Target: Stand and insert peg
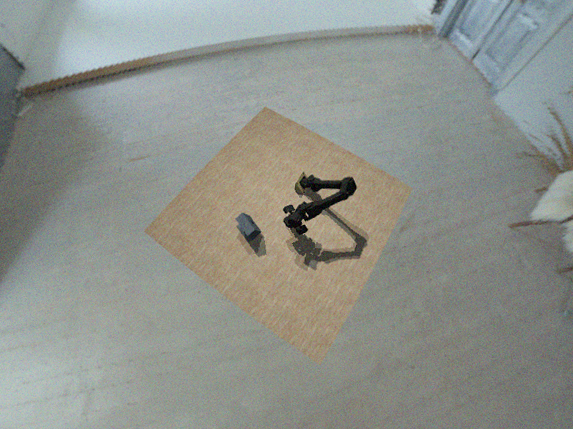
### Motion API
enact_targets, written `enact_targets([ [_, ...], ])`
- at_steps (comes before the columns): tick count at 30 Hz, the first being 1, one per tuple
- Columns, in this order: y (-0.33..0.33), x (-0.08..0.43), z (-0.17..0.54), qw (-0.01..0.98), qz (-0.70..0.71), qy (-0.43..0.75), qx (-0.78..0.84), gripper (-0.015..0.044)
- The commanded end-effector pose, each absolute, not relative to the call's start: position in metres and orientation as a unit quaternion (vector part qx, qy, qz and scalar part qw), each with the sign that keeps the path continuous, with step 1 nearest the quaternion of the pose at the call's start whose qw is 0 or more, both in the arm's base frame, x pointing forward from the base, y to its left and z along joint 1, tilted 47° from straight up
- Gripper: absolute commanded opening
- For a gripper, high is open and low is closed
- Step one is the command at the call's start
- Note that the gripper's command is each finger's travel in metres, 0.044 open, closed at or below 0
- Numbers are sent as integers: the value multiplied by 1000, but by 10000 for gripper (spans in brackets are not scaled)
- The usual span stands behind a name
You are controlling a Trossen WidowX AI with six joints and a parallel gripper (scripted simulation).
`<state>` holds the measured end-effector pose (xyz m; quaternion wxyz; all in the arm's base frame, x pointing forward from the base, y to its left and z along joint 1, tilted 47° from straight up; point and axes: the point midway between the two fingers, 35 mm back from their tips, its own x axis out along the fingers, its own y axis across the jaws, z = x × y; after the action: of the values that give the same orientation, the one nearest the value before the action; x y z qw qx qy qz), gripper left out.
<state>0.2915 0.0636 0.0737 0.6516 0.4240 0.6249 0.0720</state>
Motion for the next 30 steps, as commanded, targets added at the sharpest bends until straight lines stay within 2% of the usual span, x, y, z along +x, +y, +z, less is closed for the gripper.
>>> enact_targets([
  [1,63,289,75,660,64,616,425,49],
  [30,58,276,89,732,9,528,431,49],
])
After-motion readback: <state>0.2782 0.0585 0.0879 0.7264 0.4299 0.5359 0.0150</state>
